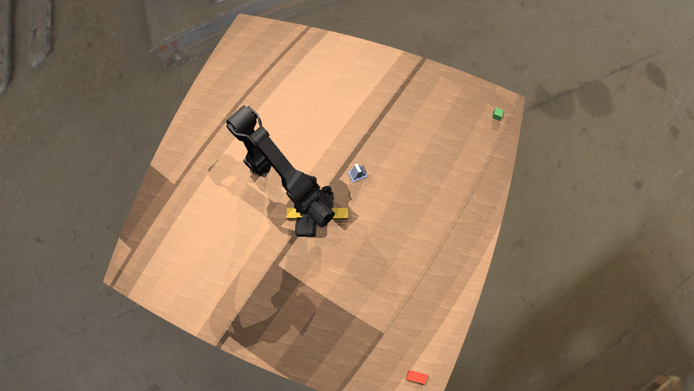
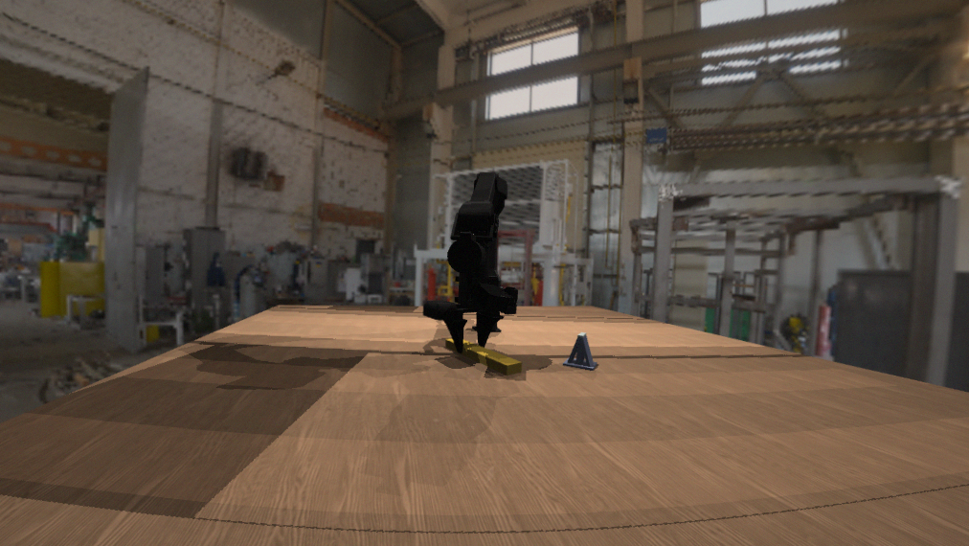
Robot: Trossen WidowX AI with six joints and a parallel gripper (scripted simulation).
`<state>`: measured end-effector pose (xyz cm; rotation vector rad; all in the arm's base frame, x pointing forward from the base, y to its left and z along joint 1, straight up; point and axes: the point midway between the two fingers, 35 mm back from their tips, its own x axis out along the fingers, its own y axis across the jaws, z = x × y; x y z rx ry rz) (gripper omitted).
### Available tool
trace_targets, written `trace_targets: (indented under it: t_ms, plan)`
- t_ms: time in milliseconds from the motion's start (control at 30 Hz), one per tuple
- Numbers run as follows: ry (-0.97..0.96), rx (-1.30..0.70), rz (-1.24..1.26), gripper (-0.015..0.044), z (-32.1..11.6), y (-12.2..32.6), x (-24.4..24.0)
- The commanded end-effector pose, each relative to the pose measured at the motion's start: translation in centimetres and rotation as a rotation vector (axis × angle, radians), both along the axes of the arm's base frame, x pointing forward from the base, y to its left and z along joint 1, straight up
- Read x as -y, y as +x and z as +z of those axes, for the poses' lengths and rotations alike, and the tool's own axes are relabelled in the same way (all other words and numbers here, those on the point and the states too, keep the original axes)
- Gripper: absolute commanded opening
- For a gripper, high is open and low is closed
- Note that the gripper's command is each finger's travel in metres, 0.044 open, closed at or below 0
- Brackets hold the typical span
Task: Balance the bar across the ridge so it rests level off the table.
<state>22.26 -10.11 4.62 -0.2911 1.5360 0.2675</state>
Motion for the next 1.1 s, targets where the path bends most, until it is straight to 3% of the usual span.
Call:
trace_targets:
  t_ms: [0,233,400,1067]
  plan:
    - [0.0,0.0,0.0,0.0157,0.0,0.0,0.0]
    - [0.0,0.0,0.0,0.0111,0.0,0.0,0.0]
    - [0.0,0.0,0.0,0.0,0.9,0.2,0.1]
    - [0.001,0.003,-0.002,0.0,5.9,0.5,0.2]
